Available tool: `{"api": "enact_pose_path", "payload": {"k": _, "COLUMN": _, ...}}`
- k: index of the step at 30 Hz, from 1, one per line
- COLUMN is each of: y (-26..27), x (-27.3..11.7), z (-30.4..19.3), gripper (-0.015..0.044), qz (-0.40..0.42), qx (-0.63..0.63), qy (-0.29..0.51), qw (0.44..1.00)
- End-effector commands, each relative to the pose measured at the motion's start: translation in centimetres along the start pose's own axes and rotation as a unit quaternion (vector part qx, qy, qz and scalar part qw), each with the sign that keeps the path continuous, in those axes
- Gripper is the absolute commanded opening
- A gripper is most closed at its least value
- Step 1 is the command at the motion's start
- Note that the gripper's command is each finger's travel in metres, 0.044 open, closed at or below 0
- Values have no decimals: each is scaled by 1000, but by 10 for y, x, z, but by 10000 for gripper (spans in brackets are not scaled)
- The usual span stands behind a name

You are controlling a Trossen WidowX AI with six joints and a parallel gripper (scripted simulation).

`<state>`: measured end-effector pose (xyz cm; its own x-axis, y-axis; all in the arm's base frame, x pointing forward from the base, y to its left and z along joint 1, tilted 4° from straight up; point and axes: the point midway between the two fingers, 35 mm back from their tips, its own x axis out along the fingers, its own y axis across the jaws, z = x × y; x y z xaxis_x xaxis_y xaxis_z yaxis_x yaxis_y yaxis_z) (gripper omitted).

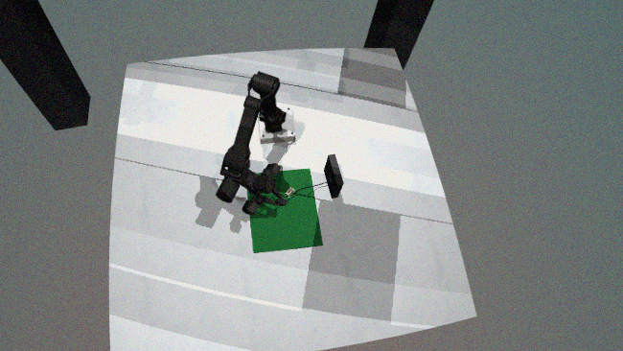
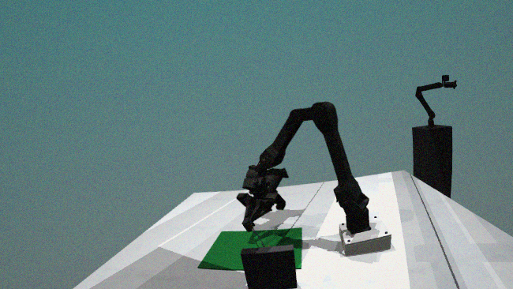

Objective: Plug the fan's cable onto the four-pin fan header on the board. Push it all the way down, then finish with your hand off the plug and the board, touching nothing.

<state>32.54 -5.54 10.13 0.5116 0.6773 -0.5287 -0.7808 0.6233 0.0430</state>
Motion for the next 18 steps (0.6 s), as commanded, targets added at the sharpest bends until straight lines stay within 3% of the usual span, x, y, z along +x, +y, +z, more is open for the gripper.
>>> {"api": "enact_pose_path", "payload": {"k": 1, "y": 2, "x": -2, "z": -3, "gripper": 0, "qz": -4, "qx": -5, "qy": -32, "qw": 999}}
{"api": "enact_pose_path", "payload": {"k": 18, "y": 5, "x": -20, "z": -3, "gripper": 0, "qz": -35, "qx": -34, "qy": -146, "qw": 988}}
